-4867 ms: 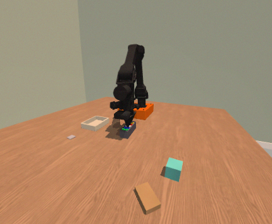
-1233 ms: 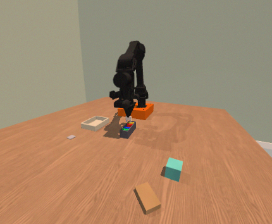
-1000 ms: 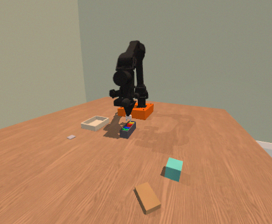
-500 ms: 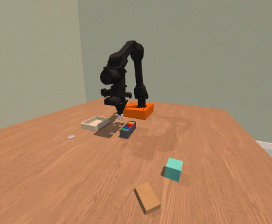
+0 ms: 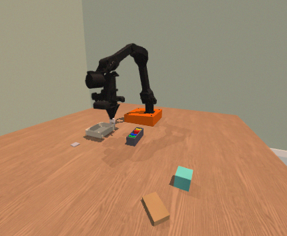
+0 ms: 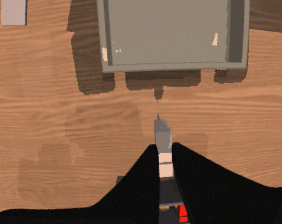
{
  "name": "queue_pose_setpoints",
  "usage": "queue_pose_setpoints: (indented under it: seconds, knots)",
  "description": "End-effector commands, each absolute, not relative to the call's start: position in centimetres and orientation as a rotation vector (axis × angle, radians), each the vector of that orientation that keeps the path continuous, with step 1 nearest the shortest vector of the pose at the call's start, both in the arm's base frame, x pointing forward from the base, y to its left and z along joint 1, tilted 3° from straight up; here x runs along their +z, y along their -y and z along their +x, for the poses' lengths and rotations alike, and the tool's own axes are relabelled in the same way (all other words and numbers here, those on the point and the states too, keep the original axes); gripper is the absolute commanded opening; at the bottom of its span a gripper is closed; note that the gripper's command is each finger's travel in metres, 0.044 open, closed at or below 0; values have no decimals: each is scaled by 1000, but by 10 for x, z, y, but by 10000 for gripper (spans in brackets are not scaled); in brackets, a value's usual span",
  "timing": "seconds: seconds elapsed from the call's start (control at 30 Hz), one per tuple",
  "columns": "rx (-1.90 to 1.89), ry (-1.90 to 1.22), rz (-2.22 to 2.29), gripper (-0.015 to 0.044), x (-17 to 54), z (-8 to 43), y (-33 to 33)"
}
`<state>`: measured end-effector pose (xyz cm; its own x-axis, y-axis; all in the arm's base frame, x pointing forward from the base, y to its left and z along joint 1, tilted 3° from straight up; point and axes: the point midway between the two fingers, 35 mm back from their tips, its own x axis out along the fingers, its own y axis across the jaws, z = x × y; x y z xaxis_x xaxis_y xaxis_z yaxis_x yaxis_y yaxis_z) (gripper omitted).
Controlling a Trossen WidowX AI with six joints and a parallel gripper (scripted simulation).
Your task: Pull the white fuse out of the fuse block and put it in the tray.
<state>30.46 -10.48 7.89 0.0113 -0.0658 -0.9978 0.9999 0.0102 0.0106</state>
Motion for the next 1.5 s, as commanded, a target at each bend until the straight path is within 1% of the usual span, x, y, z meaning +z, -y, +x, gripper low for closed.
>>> queue_pose_setpoints:
  seconds: [0.0, 0.4, 0.63, 1.47]
  knots:
    - [-1219, -1153, 1157, 0, 82, 302, 133]
    - [-1226, -1149, 1149, 0, 86, 281, 196]
    - [-1226, -1149, 1149, 0, 85, 281, 197]
    - [-1226, -1149, 1148, 0, 47, 281, 200]
